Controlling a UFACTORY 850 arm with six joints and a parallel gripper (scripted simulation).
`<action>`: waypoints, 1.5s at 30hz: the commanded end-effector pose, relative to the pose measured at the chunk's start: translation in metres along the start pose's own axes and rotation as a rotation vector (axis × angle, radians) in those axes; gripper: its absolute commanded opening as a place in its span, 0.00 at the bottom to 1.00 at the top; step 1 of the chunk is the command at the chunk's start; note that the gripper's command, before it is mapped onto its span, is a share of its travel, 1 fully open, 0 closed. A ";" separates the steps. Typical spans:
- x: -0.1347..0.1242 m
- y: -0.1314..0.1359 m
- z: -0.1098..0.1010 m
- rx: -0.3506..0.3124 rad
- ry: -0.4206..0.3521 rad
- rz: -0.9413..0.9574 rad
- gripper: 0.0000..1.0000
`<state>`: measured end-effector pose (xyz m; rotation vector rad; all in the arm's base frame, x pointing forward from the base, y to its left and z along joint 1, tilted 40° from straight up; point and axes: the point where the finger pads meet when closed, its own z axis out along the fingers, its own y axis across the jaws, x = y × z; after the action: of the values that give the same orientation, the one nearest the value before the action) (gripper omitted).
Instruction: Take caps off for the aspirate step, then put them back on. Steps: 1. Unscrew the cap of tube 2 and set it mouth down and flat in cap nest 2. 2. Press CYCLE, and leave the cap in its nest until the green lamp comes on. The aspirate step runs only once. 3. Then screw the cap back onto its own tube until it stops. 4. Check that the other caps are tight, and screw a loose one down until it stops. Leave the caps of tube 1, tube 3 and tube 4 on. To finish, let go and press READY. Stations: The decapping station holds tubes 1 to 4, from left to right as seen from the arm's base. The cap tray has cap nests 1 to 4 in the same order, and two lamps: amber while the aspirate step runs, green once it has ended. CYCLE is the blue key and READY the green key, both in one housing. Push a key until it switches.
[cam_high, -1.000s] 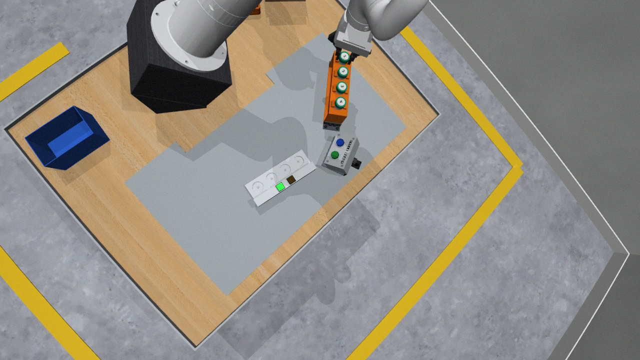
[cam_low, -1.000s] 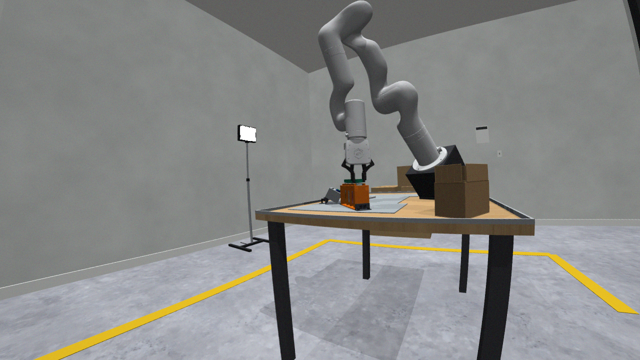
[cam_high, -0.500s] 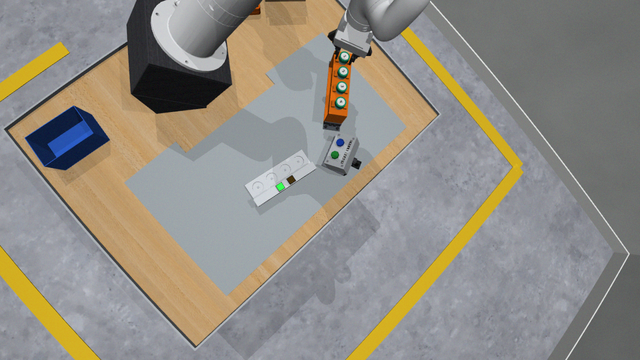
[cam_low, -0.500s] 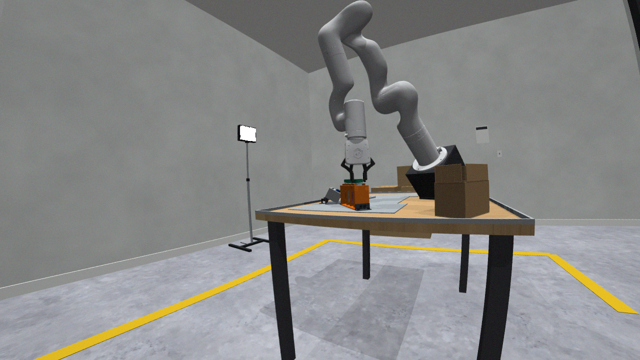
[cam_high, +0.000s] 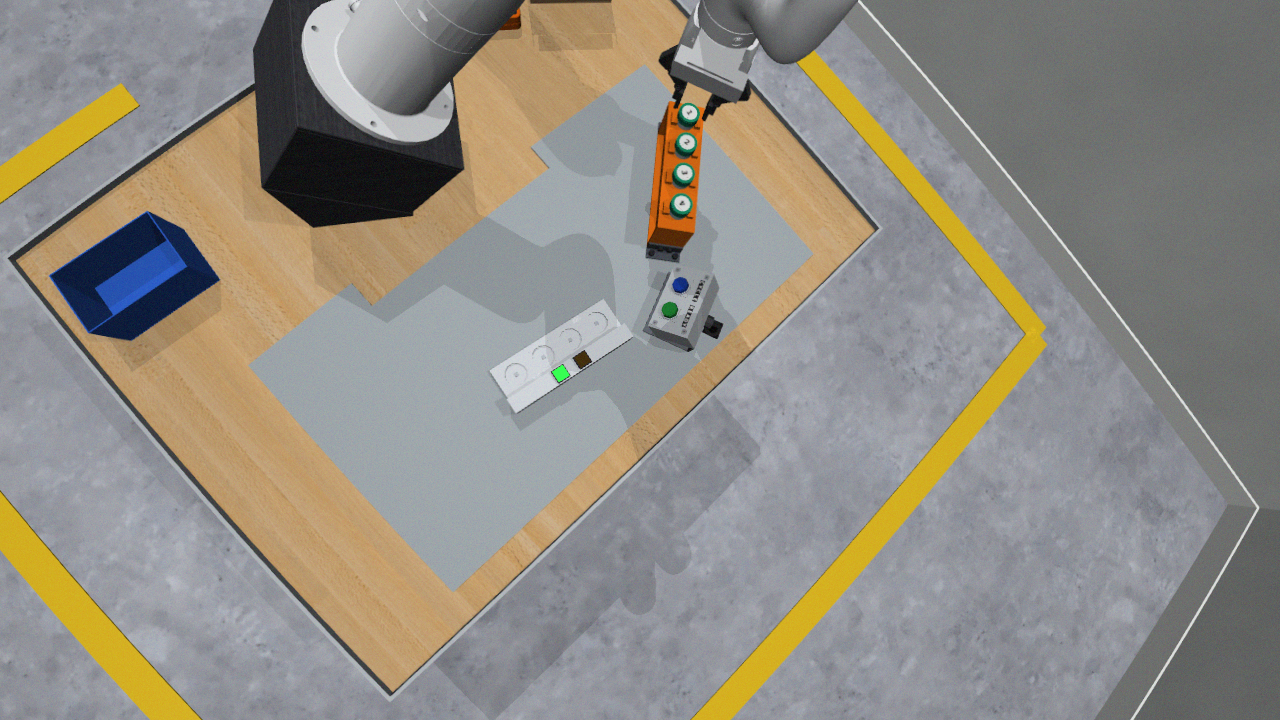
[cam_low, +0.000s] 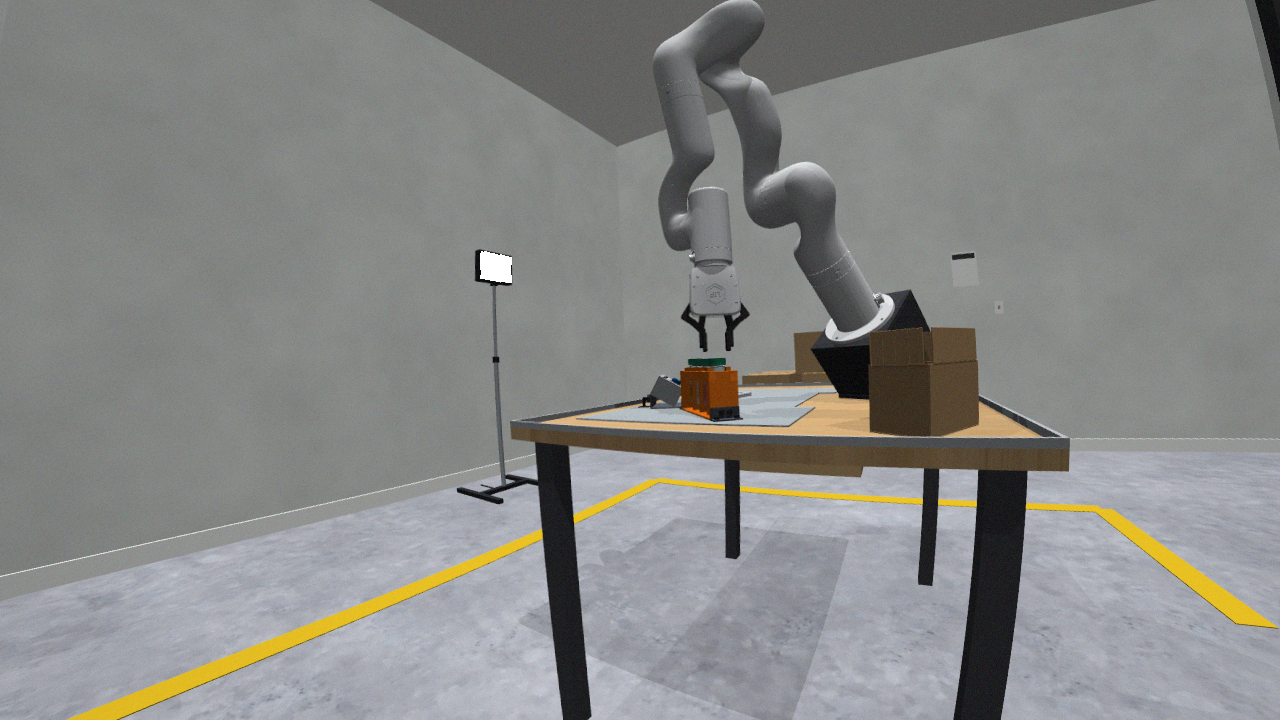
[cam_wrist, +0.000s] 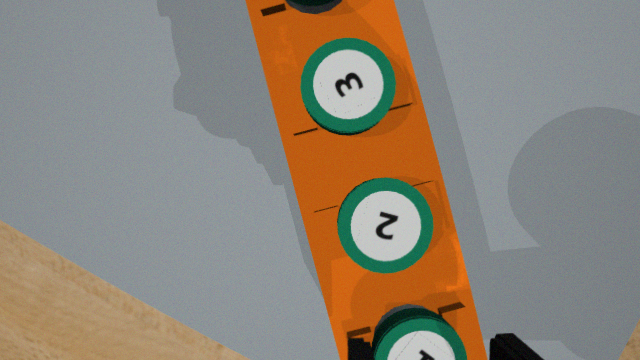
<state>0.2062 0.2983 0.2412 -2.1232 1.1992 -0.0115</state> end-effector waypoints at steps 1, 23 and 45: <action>0.000 0.000 -0.013 -0.005 -0.007 0.001 0.46; 0.089 -0.023 -0.018 -0.004 -0.008 -0.488 0.46; 0.101 -0.026 0.017 -0.004 -0.008 -0.488 0.46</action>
<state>0.2842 0.2334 0.2195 -2.3714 0.6515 -0.2083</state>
